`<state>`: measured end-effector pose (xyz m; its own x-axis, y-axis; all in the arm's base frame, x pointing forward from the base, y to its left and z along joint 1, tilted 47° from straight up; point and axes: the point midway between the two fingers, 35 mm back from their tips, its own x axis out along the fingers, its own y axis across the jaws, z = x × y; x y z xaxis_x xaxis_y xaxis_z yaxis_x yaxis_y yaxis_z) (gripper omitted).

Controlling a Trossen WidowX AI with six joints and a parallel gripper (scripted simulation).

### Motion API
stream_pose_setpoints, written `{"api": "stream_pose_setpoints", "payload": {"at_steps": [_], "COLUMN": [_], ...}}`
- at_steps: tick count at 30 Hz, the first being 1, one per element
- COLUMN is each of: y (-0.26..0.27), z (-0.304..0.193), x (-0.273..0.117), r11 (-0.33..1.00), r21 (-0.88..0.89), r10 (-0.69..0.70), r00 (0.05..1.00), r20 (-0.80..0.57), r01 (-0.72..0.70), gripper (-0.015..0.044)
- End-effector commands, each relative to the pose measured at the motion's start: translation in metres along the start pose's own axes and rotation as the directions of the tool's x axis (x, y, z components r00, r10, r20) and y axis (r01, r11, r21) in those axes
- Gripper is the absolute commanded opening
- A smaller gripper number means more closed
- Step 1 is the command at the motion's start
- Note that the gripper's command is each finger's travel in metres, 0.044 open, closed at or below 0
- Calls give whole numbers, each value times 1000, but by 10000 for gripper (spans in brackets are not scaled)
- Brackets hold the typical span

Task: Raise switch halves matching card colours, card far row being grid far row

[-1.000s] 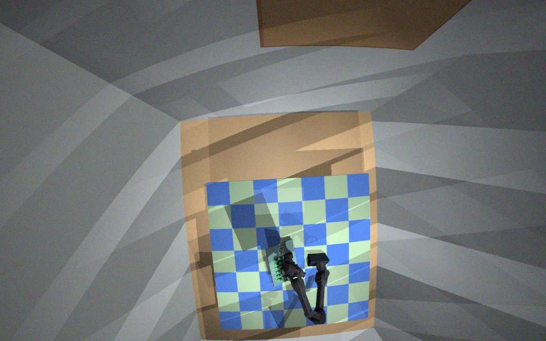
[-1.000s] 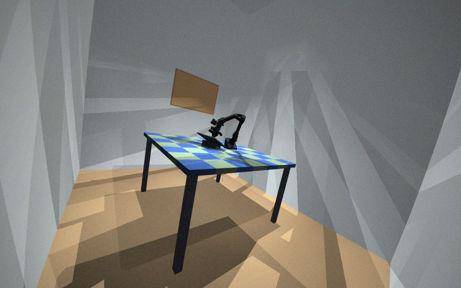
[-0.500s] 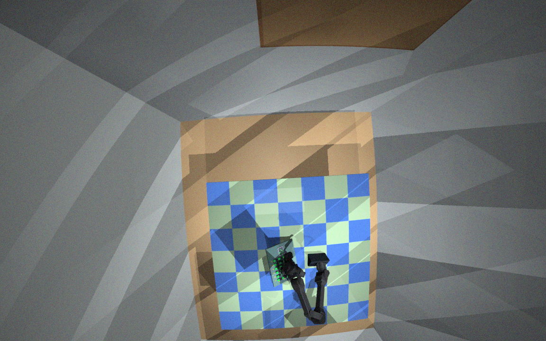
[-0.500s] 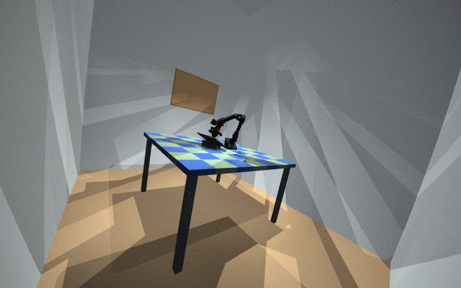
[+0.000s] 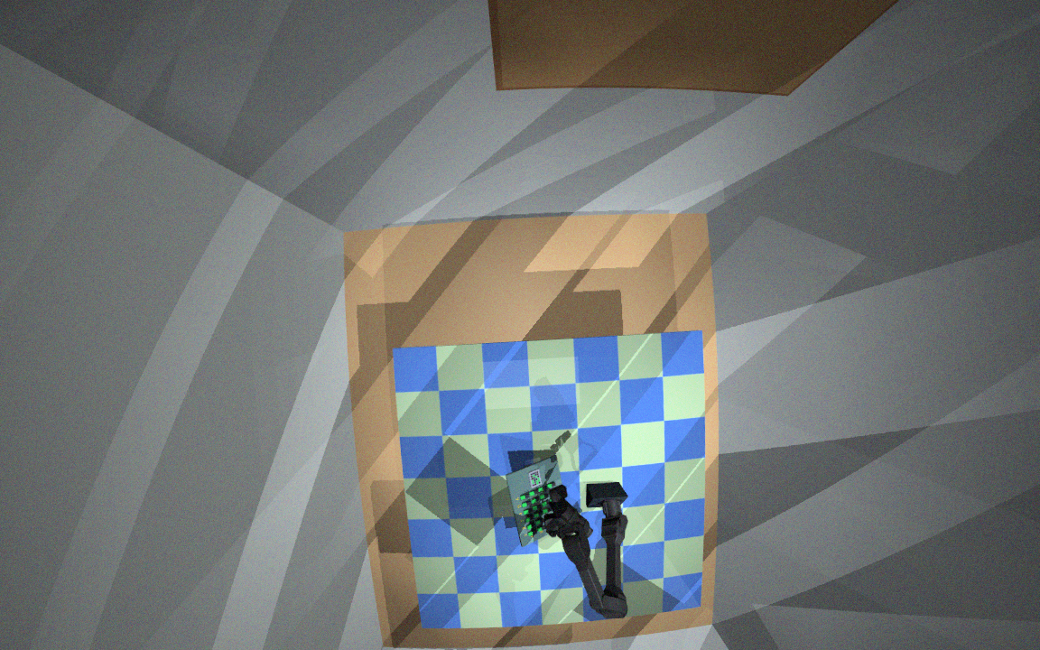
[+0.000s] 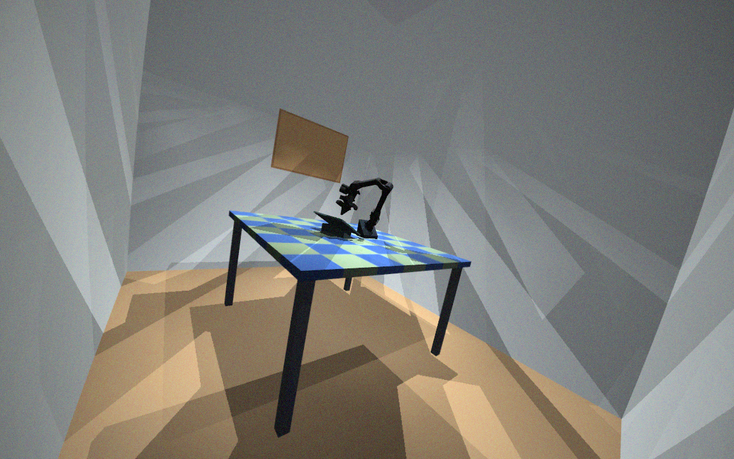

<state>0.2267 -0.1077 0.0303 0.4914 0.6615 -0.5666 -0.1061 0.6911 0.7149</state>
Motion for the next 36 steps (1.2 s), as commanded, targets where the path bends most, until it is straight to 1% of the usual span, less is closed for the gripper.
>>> {"api": "stream_pose_setpoints", "payload": {"at_steps": [1,10,14,21,27,36], "y": [8,98,125,126,126,127], "z": [0,-23,-40,-41,-40,-40], "x": [-6,-9,-6,-4,29,35], "r11": [1000,1000,1000,1000,1000,1000], "r21": [-11,-6,-5,-5,-6,-6], "r10": [-2,0,3,3,4,5], "r00": [1000,1000,1000,1000,1000,1000], "r20": [-1,-3,-3,-4,-27,-27], "r01": [2,0,-3,-3,-4,-5], "gripper": [0,0,0,0,0,0]}}
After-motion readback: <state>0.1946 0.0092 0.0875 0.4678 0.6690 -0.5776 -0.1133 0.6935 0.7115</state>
